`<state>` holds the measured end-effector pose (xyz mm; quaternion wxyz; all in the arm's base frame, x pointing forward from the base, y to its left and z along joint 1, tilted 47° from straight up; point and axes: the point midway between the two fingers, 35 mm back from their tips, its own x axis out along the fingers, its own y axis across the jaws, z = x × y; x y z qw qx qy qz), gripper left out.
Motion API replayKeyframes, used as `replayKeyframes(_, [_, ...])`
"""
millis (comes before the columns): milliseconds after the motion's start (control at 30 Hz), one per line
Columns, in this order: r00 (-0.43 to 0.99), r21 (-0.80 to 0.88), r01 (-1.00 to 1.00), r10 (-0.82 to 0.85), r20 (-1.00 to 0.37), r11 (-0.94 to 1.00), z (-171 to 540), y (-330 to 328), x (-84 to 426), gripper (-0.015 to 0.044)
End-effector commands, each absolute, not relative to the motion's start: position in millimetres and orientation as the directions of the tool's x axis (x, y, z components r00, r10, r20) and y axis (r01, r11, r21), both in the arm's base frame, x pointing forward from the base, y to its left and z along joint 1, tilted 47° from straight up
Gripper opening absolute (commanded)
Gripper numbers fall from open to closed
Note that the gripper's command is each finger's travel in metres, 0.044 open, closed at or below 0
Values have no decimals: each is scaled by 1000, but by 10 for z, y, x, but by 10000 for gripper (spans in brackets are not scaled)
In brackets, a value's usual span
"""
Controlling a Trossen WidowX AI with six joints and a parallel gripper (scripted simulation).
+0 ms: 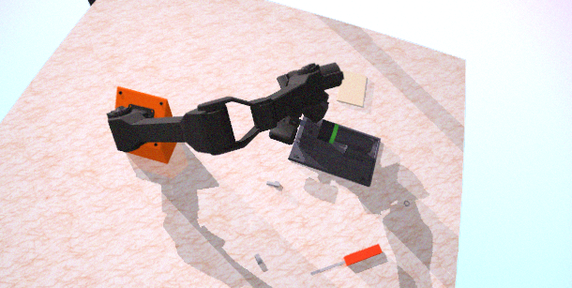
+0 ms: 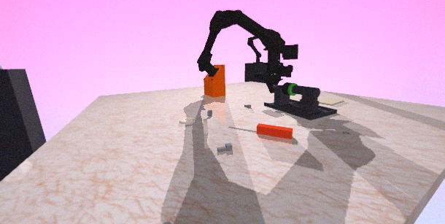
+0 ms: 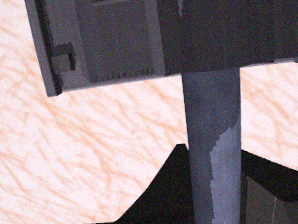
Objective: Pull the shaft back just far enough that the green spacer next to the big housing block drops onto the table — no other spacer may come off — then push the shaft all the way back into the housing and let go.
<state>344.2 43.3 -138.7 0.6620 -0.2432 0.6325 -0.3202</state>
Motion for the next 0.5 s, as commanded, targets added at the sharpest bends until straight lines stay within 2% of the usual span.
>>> replayKeyframes(0, [-6,-725,120,-729,-684,679,-1393,440,3431,0])
replayKeyframes(467, [-6,-725,120,-729,-684,679,-1395,442,3414,0])
